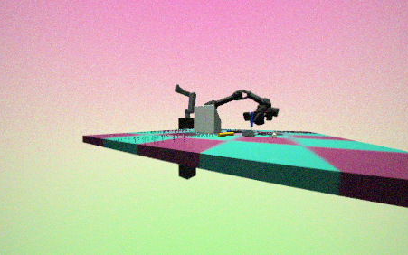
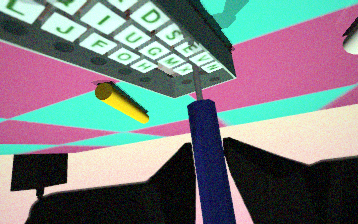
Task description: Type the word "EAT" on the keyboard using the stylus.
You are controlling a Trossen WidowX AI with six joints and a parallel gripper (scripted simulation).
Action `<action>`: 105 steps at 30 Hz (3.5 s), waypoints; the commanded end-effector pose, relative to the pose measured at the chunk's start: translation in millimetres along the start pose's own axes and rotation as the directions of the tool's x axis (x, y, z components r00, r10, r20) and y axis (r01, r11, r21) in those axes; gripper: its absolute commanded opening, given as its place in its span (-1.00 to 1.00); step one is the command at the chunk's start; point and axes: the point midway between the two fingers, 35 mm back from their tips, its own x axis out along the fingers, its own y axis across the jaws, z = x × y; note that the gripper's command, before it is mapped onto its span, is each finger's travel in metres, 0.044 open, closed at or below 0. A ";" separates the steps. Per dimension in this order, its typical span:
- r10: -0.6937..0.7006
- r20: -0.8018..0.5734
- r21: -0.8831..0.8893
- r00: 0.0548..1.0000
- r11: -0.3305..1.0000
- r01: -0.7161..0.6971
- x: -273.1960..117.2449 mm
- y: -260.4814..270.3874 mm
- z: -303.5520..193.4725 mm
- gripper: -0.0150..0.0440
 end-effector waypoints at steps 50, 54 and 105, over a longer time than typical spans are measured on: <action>0.004 0.005 0.004 1.000 1.000 -0.004 7.9 2.7 13.4 -0.22; 0.004 0.005 0.003 1.000 1.000 -0.004 8.7 2.7 14.8 -0.22; 0.007 0.004 0.002 1.000 1.000 -0.007 -73.7 62.6 14.7 -0.49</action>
